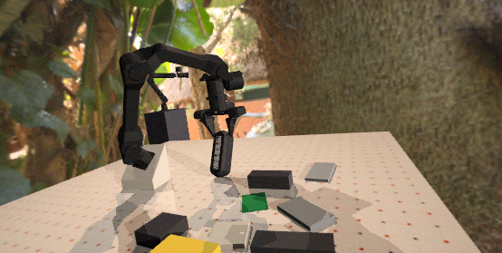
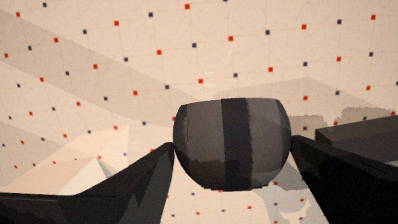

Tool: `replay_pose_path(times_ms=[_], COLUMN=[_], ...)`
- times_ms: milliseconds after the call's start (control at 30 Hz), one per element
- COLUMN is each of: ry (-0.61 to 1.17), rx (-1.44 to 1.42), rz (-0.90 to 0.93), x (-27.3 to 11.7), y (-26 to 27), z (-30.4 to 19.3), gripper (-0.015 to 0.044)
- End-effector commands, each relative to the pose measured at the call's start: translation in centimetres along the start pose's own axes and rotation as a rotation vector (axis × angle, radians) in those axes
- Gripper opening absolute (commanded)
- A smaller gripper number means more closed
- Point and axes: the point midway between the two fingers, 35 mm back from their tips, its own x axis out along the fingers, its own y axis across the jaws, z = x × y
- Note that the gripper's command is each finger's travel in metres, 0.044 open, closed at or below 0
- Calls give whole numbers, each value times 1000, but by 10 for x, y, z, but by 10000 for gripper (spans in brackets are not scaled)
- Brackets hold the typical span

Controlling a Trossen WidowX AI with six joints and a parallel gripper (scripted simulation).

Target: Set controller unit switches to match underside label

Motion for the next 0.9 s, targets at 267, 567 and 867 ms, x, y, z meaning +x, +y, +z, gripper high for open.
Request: replay_pose_path(times_ms=[267, 567, 867], ry=[14, 15, 15], rx=[-8, -8, -8], rz=[0, 0, 0], x=[0, -1, -1], y=[0, 0, 0], z=[-14, -21, -27], gripper=[336, 336, 336])
